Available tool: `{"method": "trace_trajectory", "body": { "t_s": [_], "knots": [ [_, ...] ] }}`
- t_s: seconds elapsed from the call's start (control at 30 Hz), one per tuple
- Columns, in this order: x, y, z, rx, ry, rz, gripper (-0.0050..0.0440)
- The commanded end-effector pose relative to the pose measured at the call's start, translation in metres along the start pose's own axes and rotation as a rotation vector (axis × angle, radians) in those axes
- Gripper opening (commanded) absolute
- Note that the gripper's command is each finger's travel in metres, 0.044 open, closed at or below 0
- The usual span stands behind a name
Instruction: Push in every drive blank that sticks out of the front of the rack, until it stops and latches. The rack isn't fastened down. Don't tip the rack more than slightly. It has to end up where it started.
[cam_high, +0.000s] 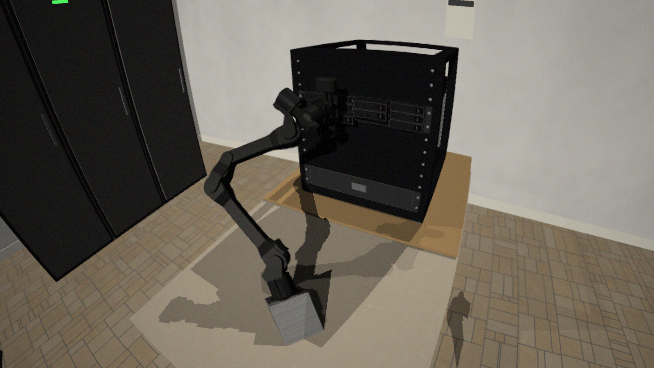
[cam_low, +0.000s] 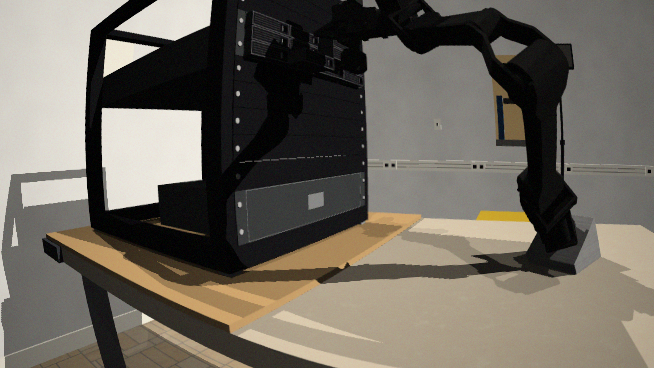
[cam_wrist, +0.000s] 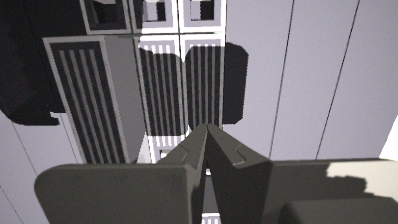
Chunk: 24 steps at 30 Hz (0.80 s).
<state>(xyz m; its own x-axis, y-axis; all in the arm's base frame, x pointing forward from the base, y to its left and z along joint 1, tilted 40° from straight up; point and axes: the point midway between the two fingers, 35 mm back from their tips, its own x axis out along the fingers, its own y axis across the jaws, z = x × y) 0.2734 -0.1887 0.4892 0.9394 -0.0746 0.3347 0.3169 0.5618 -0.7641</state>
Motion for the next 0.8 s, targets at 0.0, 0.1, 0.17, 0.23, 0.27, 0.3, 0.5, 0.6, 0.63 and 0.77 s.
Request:
{"method": "trace_trajectory", "body": {
  "t_s": [0.0, 0.1, 0.17, 0.23, 0.27, 0.3, 0.5, 0.6, 0.63, 0.77],
  "knots": [
    [0.003, -0.005, 0.005, -0.015, -0.007, -0.009, -0.005],
    [0.005, -0.005, 0.005, -0.015, -0.007, -0.009, -0.005],
    [0.009, -0.005, 0.005, -0.015, -0.007, -0.009, -0.005],
    [0.011, -0.005, 0.005, -0.015, -0.007, -0.009, -0.005],
    [0.011, -0.005, 0.005, -0.015, -0.007, -0.009, -0.005],
    [0.011, -0.005, 0.005, -0.015, -0.007, -0.009, -0.005],
    [0.011, -0.005, 0.005, -0.015, -0.007, -0.009, -0.005],
    [0.012, -0.005, 0.005, -0.015, -0.007, -0.009, -0.005],
    [0.012, -0.005, 0.005, -0.015, -0.007, -0.009, -0.005],
    [0.014, -0.005, 0.005, -0.015, -0.007, -0.009, -0.005]
  ]
}}
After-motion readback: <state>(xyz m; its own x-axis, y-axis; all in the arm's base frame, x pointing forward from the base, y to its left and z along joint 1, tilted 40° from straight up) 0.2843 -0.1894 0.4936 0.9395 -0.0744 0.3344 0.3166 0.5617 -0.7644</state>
